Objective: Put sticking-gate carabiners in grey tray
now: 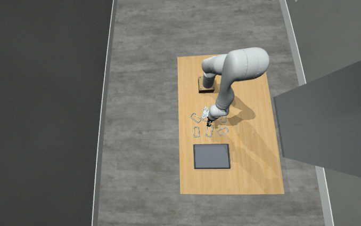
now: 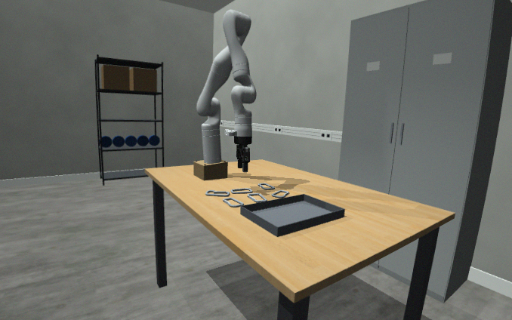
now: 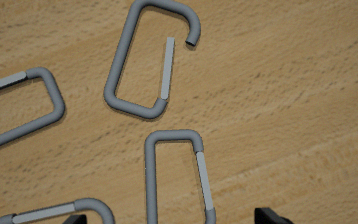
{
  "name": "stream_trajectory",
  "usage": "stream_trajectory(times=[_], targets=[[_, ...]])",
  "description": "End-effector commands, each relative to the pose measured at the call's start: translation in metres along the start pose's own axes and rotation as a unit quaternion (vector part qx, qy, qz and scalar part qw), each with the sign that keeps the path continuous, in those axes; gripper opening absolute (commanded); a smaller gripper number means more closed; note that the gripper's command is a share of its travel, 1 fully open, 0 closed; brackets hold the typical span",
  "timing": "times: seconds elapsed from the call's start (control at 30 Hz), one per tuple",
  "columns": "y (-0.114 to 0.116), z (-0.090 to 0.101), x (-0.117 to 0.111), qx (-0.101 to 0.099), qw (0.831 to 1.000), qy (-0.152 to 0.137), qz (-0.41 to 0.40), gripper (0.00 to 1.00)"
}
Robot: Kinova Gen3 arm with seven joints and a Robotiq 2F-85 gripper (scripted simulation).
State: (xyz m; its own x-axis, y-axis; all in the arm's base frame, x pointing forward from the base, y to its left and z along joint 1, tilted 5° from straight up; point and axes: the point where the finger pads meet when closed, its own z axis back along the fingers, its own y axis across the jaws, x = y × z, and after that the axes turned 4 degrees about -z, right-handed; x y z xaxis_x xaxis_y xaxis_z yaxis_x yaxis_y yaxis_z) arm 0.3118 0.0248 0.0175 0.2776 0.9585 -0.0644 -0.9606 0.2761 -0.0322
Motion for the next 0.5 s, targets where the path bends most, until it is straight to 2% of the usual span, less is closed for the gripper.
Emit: stream_trajectory(times=[0.0, 0.3, 0.33, 0.47], targets=[[0.007, -0.014, -0.002, 0.01, 1.0, 0.007, 0.004, 1.0], [0.007, -0.014, -0.002, 0.01, 1.0, 0.007, 0.004, 1.0], [0.008, -0.064, -0.002, 0.01, 1.0, 0.007, 0.004, 1.0], [0.008, -0.064, -0.002, 0.01, 1.0, 0.007, 0.004, 1.0]])
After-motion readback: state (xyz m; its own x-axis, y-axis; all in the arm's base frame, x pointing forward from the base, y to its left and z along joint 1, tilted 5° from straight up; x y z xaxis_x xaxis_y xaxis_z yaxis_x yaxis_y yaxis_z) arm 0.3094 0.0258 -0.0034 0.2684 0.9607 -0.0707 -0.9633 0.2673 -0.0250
